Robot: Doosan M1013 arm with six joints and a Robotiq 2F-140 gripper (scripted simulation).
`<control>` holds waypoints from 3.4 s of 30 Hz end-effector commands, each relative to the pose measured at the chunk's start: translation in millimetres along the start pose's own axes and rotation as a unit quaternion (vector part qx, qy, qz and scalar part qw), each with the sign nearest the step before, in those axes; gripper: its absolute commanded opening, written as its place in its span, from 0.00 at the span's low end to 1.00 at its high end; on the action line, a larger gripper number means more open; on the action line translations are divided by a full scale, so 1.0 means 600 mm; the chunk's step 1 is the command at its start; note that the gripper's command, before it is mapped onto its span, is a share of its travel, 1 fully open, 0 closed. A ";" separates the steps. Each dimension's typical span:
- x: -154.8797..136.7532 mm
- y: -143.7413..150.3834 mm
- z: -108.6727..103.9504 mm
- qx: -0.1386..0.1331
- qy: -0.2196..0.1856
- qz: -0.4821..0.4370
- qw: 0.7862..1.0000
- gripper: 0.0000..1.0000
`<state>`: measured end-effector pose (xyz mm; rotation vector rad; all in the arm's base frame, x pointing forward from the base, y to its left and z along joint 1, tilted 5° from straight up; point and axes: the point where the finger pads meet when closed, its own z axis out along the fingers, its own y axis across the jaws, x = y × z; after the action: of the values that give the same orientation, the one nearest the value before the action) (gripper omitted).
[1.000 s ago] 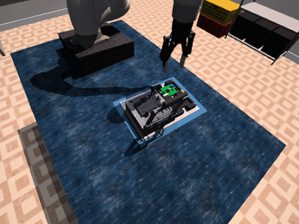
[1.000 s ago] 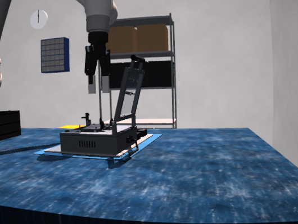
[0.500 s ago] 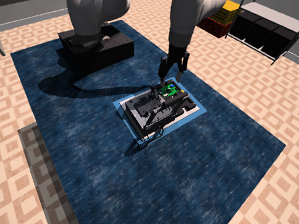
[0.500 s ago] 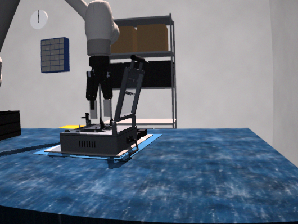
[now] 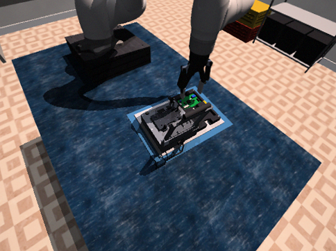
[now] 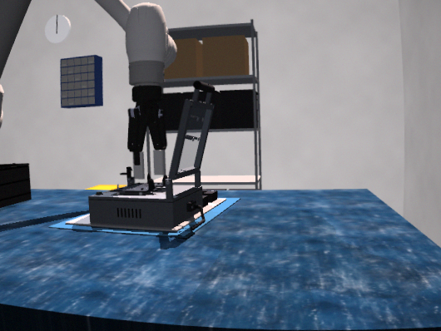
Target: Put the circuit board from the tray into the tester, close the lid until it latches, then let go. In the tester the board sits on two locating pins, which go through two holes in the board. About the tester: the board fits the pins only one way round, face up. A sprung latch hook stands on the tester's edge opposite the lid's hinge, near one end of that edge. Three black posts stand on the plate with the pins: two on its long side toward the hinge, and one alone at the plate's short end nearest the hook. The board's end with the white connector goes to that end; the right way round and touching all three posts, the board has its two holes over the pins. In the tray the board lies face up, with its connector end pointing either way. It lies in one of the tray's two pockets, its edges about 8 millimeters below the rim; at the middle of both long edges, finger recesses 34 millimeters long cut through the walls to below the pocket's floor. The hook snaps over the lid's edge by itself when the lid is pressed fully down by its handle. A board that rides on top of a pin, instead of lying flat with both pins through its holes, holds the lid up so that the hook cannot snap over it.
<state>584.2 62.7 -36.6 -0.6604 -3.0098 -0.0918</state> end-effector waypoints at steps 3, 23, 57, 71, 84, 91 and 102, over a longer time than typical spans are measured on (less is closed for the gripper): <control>0.000 0.000 0.000 0.000 0.000 0.000 1.000 0.58; 0.000 0.000 0.000 0.000 0.000 0.000 1.000 0.58; 0.001 0.001 0.000 0.000 0.000 0.000 1.000 0.58; 0.003 0.003 0.000 0.000 0.000 0.000 1.000 0.58; 0.006 0.006 0.000 0.000 0.000 0.000 1.000 0.58; 0.006 0.006 0.000 0.000 0.000 0.000 1.000 0.58; 0.006 0.006 0.000 0.000 0.000 0.022 1.000 0.58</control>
<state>582.5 67.4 -36.2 -0.6873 -3.0033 -0.0913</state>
